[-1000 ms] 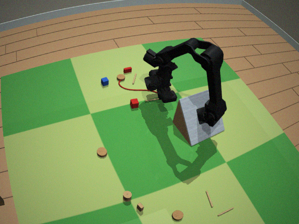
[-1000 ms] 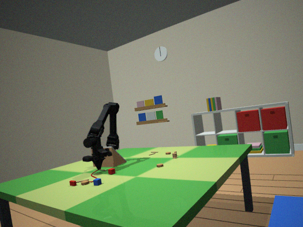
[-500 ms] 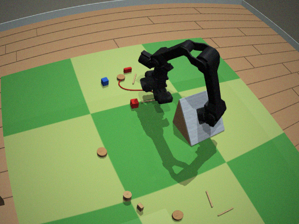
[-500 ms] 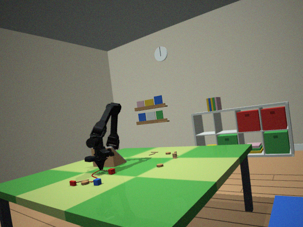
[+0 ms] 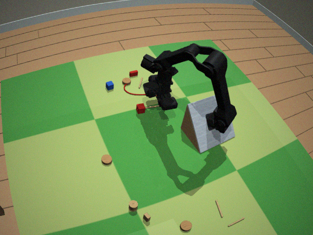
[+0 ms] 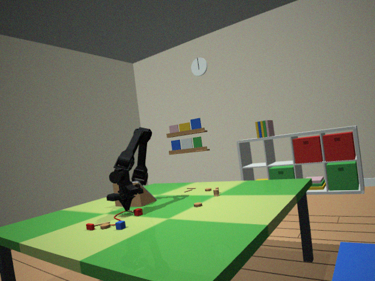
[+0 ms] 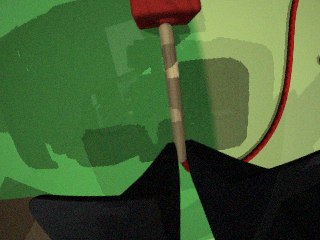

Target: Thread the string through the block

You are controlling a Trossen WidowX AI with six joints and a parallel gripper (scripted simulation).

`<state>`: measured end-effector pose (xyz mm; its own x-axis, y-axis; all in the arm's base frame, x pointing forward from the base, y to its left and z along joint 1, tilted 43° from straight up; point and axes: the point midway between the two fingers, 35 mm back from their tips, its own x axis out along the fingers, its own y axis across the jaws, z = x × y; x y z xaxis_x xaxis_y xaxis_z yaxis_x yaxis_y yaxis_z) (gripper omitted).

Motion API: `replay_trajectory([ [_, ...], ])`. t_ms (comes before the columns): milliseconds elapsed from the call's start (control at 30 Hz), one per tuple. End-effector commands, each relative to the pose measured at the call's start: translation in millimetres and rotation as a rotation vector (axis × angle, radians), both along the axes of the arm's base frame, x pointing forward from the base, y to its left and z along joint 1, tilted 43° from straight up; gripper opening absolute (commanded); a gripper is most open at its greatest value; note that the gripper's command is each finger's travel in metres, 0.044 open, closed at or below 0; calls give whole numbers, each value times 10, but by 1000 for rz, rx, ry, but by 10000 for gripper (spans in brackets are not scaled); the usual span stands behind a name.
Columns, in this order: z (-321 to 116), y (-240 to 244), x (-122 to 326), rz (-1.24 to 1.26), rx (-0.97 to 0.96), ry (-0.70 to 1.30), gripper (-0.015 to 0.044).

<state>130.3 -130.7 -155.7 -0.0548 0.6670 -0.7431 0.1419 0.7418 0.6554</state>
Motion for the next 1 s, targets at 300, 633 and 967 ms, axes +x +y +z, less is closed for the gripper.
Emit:
replay_trajectory([
  [300,-18,-18,130,-4,3,1,0],
  [633,-36,-28,273,-4,3,0,0],
  [967,-56,-31,418,-4,3,-1,0],
])
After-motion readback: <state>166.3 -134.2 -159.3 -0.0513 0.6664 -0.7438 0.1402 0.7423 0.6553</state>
